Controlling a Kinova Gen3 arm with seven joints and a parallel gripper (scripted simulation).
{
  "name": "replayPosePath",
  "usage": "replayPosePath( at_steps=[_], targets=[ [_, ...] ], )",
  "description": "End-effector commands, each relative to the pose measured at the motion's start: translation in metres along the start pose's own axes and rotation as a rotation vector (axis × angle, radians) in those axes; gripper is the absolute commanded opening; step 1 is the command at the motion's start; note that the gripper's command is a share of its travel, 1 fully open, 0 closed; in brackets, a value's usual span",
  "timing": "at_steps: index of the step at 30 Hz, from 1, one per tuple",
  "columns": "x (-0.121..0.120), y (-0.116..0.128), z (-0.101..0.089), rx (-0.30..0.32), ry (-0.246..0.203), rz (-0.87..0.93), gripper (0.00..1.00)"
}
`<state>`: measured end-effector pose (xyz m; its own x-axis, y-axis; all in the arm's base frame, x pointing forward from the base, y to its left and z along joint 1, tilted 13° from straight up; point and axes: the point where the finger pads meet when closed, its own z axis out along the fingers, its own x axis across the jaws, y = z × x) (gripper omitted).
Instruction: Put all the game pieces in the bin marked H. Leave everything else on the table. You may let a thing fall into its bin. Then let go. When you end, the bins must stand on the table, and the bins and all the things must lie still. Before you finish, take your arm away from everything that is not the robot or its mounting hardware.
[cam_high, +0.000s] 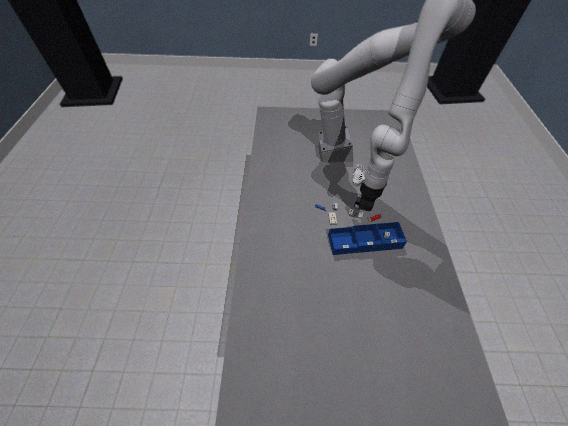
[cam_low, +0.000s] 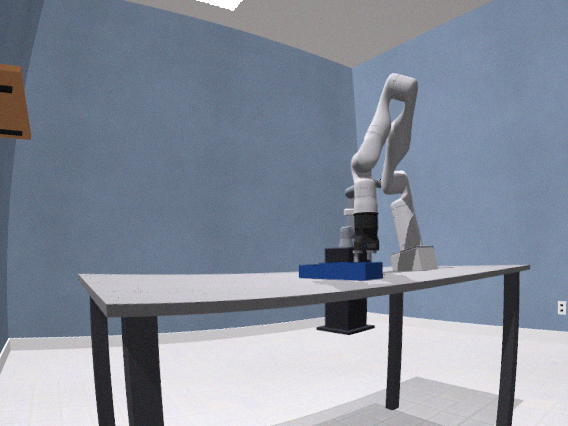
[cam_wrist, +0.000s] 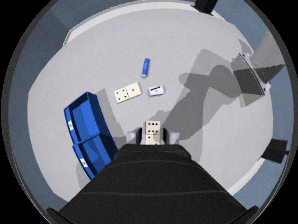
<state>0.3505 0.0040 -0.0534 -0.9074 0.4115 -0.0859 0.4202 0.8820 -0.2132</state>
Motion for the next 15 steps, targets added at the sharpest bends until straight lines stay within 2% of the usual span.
replayPosePath(
  at_steps=[1, 15],
  targets=[
    [-0.0002, -0.0019, 0.0018, 0.002, 0.003, 0.002, 0.79],
    [-0.0014, 0.0032, 0.0049, 0.0, -0.003, 0.001, 0.79]
  ],
)
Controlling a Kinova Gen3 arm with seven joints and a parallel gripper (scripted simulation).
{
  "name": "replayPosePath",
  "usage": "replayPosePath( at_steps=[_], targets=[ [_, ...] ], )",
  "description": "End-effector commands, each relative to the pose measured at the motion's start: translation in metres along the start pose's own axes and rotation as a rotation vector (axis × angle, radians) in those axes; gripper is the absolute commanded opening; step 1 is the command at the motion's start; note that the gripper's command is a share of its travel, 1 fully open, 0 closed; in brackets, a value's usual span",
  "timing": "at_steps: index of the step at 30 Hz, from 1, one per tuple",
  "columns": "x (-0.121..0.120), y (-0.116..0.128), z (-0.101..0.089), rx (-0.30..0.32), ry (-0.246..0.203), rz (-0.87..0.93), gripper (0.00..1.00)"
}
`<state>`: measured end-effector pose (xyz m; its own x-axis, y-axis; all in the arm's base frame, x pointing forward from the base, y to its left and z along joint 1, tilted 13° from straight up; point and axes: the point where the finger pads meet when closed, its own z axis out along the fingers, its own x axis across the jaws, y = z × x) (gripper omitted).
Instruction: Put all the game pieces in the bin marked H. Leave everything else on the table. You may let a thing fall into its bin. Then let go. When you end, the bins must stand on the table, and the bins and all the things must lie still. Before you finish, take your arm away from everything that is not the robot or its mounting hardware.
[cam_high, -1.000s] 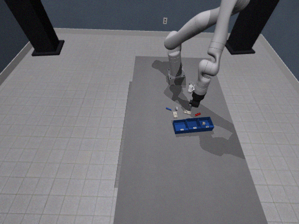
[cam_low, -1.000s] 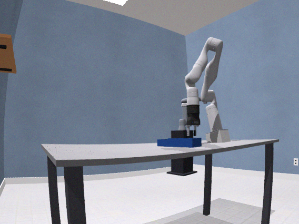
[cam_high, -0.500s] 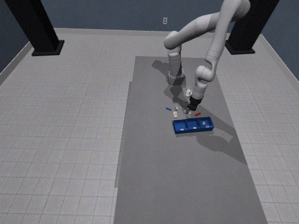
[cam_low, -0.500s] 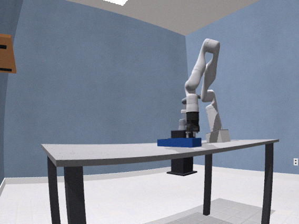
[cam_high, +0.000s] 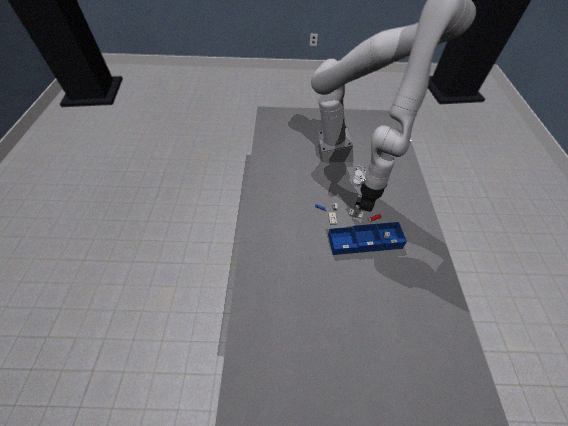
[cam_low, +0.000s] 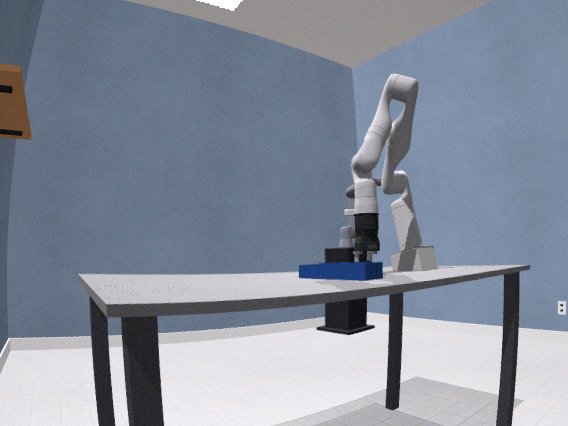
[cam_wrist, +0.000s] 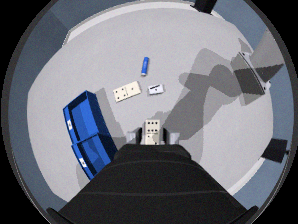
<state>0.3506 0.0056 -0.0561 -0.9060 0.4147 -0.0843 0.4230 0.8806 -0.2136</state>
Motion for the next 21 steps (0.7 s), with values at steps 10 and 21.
replayPosePath(
  at_steps=[10, 21],
  targets=[
    [-0.0013, 0.0002, 0.0119, 0.001, -0.002, -0.006, 0.79],
    [-0.0009, 0.0003, 0.0105, 0.0, -0.001, -0.001, 0.49]
  ],
)
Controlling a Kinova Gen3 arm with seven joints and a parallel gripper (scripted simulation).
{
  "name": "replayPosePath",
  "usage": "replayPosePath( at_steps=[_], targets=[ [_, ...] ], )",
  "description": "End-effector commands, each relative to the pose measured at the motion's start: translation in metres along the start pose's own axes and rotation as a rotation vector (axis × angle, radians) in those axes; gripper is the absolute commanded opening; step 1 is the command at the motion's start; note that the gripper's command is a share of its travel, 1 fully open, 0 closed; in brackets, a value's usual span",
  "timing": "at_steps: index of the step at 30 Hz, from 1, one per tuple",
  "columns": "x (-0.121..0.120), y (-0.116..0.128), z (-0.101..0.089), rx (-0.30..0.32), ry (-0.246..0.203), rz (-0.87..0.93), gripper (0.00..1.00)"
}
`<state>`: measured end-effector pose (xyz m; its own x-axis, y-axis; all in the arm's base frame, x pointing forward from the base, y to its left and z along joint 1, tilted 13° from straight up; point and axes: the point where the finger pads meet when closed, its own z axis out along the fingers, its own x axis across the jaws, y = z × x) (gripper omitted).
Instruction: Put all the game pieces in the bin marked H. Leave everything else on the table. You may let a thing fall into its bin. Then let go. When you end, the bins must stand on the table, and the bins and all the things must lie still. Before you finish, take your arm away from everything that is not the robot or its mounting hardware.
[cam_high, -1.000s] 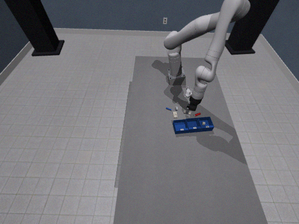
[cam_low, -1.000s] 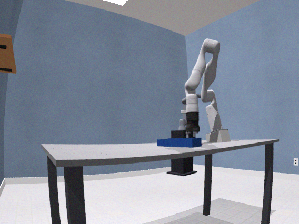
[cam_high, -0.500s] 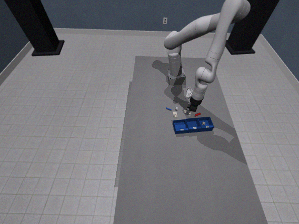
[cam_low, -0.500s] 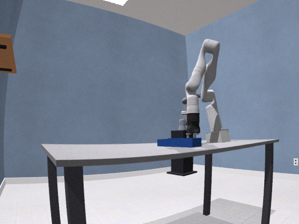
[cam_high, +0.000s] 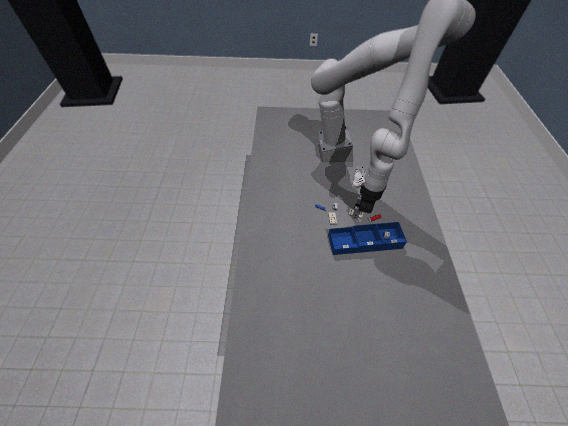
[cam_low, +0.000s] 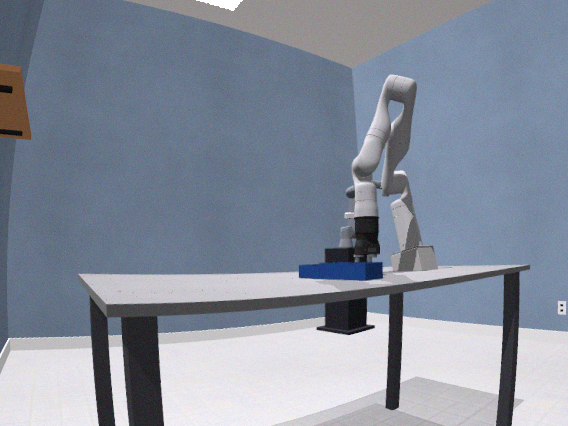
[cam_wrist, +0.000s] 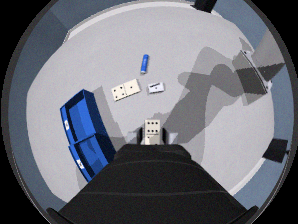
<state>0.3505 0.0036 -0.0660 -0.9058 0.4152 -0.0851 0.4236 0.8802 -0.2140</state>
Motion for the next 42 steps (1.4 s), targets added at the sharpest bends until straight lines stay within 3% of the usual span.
replayPosePath(
  at_steps=[1, 31, 42],
  targets=[
    [-0.001, 0.0, 0.0, 0.0, 0.0, -0.001, 0.49],
    [-0.001, 0.0, 0.0, 0.0, 0.0, -0.001, 0.49],
    [-0.001, 0.001, -0.038, -0.002, 0.001, 0.0, 0.49]
  ],
)
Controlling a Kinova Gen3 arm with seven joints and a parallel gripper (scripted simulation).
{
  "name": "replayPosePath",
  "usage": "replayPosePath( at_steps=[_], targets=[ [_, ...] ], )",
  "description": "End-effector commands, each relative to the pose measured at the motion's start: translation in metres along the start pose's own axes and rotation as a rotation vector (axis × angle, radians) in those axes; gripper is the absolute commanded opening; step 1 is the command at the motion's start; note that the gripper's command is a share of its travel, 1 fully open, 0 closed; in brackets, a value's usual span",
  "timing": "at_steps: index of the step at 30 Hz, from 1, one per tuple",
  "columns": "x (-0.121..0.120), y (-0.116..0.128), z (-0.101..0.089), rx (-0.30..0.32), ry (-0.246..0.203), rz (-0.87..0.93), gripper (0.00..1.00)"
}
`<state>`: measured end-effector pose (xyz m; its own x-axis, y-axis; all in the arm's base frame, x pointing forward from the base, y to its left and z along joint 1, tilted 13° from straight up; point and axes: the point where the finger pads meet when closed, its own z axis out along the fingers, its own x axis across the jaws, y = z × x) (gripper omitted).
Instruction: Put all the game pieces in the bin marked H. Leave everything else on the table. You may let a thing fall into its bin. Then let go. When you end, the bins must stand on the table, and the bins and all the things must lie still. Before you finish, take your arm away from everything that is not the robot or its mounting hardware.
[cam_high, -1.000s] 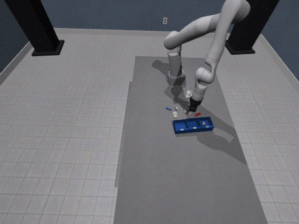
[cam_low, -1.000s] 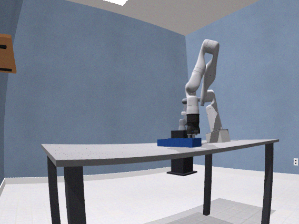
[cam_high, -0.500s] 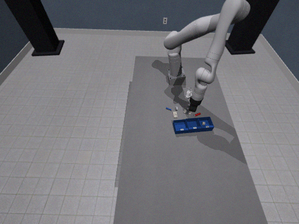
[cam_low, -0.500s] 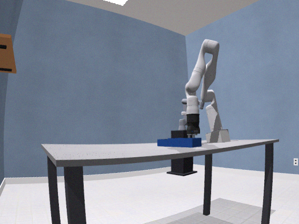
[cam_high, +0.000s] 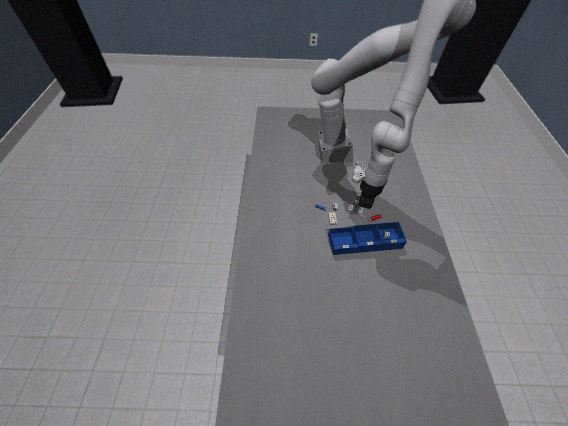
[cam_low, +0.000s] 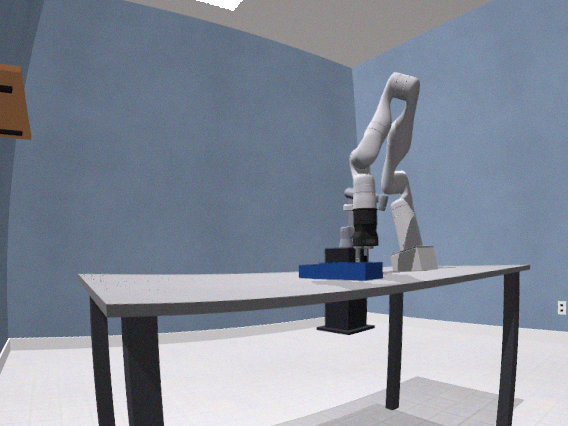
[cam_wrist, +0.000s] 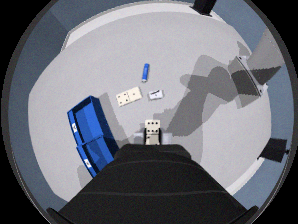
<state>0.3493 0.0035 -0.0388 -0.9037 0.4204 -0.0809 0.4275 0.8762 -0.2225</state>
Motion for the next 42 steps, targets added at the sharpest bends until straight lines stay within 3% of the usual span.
replayPosePath(
  at_steps=[1, 9, 42],
  targets=[
    [0.0, 0.008, -0.015, -0.011, -0.005, -0.005, 0.49],
    [0.0, 0.007, -0.035, -0.011, -0.005, -0.005, 0.49],
    [0.0, 0.006, -0.033, -0.009, -0.006, -0.006, 0.49]
  ],
)
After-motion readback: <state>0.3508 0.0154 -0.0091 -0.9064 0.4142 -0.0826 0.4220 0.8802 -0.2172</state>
